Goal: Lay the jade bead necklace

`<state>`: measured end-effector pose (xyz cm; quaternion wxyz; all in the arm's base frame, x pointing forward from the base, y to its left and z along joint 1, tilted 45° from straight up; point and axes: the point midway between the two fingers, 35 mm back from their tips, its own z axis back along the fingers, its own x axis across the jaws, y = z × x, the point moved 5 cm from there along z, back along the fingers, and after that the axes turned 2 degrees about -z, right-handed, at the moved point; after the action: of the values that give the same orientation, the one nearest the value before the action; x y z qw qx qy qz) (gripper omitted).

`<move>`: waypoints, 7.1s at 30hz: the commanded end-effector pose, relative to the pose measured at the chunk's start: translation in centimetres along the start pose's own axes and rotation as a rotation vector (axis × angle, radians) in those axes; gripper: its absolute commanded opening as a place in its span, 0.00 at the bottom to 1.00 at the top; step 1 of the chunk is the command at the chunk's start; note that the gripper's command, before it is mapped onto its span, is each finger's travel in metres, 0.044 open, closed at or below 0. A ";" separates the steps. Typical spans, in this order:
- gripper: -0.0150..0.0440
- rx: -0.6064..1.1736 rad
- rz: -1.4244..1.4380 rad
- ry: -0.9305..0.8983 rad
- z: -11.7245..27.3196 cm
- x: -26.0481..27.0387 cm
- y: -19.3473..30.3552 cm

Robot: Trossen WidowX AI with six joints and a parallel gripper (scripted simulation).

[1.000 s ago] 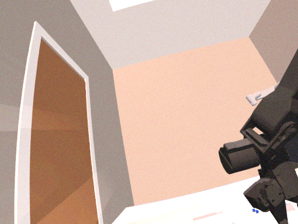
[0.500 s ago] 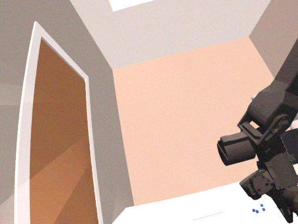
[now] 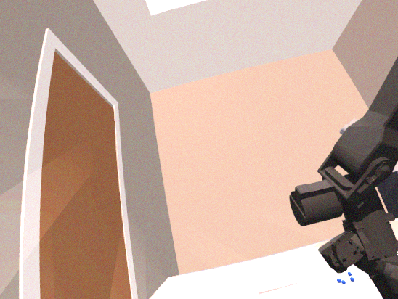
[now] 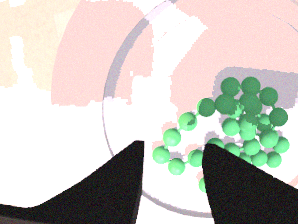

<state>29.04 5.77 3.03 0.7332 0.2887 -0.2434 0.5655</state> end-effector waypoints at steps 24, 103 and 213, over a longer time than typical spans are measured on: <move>0.39 0.003 -0.010 0.002 -2.5 -0.1 0.1; 1.00 0.017 -0.020 -0.001 -1.8 2.7 1.3; 0.25 0.017 -0.737 0.006 -1.8 2.2 1.9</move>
<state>27.94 8.72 3.26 0.8864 0.3615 -0.1174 0.2643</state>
